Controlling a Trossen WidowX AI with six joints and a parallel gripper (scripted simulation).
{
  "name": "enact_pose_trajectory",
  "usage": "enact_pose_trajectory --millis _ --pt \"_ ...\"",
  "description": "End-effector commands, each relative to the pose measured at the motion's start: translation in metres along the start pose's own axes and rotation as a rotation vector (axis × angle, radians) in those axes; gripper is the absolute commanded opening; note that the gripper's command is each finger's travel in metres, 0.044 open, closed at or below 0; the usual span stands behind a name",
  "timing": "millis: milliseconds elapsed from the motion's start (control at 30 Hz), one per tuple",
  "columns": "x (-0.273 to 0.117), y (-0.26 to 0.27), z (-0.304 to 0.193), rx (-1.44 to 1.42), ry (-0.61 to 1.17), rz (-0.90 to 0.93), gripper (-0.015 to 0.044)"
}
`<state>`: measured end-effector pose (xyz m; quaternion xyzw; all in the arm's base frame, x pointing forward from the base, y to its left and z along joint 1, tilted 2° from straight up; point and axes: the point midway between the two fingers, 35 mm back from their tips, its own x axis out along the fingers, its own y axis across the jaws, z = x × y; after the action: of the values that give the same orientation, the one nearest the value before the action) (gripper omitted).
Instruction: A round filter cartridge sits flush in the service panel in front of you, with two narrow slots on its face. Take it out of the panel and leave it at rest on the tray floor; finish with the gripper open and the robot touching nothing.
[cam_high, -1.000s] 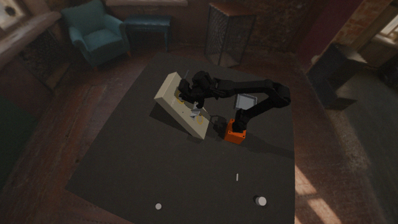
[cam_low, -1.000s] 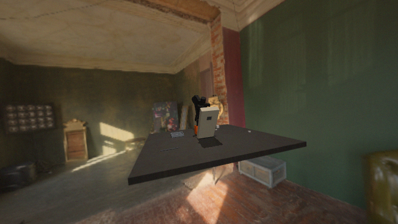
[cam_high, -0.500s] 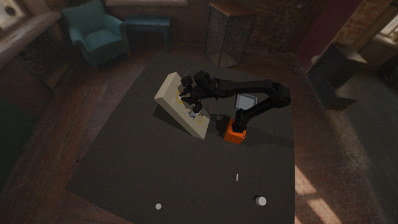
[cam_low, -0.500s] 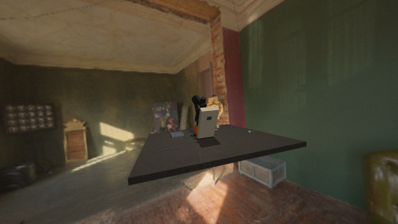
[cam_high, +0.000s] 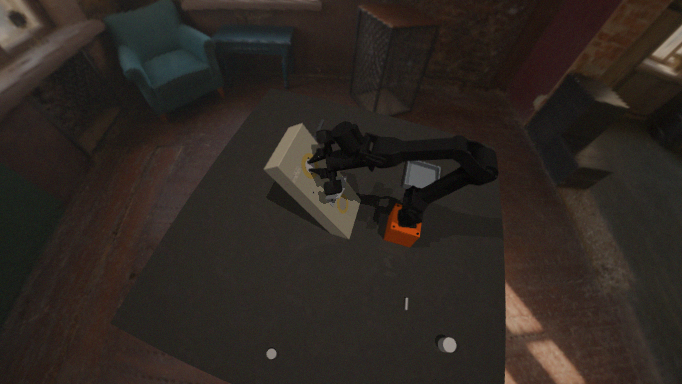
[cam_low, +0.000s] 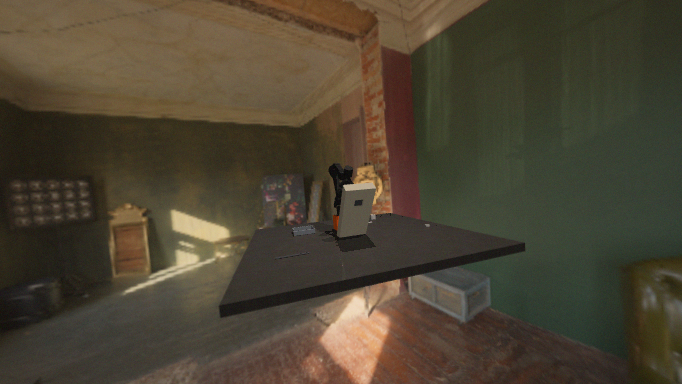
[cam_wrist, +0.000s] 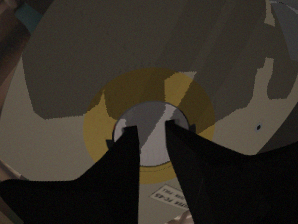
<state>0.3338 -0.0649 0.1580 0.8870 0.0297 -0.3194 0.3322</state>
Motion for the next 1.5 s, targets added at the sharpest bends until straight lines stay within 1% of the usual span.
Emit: enact_pose_trajectory --millis 0,600,767,1467 --pt "0.0 0.001 -0.001 0.032 0.003 0.003 0.0" --pt "-0.072 0.001 0.0 -0.043 -0.001 0.0 0.0" --pt "-0.072 -0.003 0.004 -0.044 -0.001 0.0 0.0" --pt "-0.063 -0.054 0.055 -0.044 -0.003 -0.002 0.0"
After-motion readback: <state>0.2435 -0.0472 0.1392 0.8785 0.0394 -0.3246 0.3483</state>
